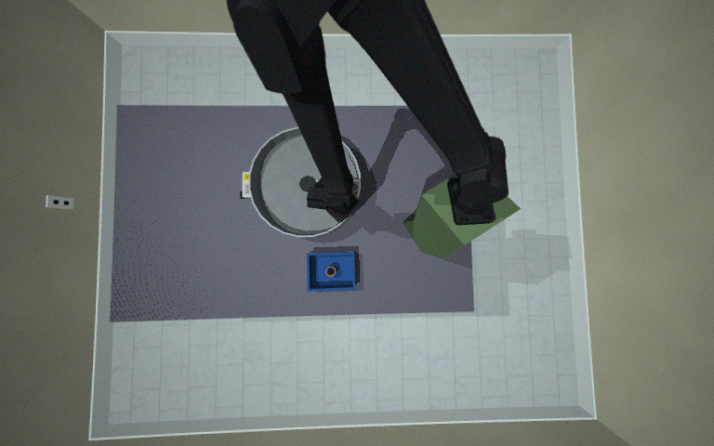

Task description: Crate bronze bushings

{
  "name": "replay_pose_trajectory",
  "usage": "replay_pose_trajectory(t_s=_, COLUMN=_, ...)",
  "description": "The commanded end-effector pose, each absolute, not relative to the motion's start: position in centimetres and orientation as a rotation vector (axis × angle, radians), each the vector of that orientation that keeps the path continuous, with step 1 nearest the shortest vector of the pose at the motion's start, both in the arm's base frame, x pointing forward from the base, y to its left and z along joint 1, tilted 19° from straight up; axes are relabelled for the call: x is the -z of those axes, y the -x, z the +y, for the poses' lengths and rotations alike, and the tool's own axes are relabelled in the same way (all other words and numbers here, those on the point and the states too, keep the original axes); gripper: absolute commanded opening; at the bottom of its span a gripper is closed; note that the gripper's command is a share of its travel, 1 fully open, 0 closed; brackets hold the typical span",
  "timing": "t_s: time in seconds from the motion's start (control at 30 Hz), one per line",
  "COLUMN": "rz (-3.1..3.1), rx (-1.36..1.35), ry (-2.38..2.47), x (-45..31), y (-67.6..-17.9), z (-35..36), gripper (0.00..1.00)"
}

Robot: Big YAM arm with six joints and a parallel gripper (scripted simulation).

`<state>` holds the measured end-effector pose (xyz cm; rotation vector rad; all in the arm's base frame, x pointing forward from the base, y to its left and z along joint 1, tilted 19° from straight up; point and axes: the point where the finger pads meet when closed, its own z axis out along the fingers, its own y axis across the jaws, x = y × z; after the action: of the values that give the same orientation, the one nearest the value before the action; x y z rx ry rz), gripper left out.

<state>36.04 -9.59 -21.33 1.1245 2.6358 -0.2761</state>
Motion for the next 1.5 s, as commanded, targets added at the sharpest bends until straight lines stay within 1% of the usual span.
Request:
replay_pose_trajectory(t_s=0.0, rz=2.628, rx=0.278, ry=-1.116, x=19.8, y=-35.9, z=-8.9, gripper=0.0)
replay_pose_trajectory(t_s=0.63, rz=2.622, rx=0.274, ry=-1.119, x=13.7, y=-35.0, z=-7.2, gripper=0.0)
replay_pose_trajectory(t_s=0.73, rz=2.62, rx=0.275, ry=-1.125, x=13.6, y=-34.9, z=-7.4, gripper=0.0)
replay_pose_trajectory(t_s=0.77, rz=2.651, rx=0.293, ry=-1.134, x=14.6, y=-33.9, z=-7.3, gripper=0.0)
replay_pose_trajectory(t_s=0.97, rz=2.631, rx=0.28, ry=-1.123, x=14.1, y=-34.7, z=-7.3, gripper=0.0)
replay_pose_trajectory(t_s=1.47, rz=2.631, rx=0.28, ry=-1.122, x=14.1, y=-34.7, z=-7.3, gripper=0.0)
